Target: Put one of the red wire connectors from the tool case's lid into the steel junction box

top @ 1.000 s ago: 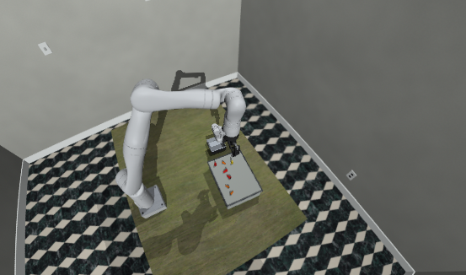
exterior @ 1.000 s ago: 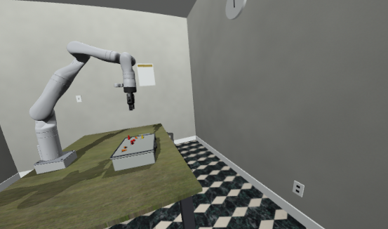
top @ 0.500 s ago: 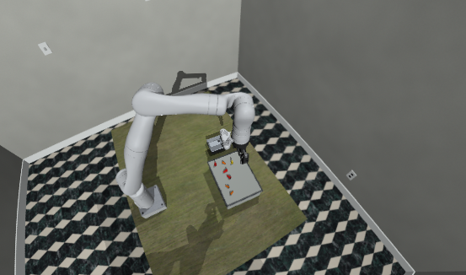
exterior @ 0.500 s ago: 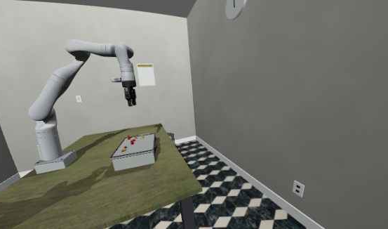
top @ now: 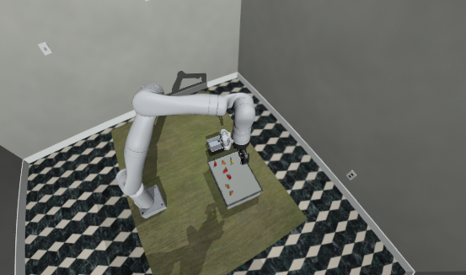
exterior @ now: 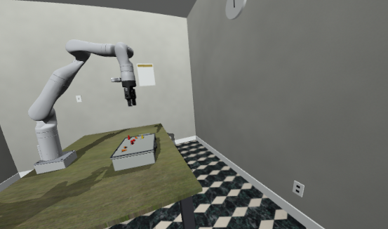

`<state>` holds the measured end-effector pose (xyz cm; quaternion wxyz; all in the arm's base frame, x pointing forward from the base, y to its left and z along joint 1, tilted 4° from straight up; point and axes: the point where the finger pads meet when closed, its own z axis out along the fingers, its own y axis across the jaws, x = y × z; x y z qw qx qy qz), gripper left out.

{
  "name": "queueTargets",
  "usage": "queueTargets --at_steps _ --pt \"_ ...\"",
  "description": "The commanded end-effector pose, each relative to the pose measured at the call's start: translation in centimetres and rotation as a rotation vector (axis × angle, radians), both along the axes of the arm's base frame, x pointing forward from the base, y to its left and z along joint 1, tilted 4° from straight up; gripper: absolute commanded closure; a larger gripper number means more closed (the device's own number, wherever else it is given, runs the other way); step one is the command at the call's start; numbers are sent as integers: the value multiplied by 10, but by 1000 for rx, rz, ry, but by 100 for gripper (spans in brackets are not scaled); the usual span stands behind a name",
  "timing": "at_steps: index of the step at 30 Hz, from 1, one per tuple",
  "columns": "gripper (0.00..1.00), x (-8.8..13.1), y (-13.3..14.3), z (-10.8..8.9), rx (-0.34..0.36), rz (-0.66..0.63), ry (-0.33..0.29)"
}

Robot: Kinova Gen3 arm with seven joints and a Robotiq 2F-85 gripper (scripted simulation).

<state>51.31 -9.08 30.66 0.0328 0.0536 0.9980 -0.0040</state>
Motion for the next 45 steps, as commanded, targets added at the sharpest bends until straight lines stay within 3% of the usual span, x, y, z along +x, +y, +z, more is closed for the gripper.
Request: queueTargets --at_steps 1,45 --pt "0 0 0 1 0 0 -2" --pt "0 0 0 0 1 -14 -2"
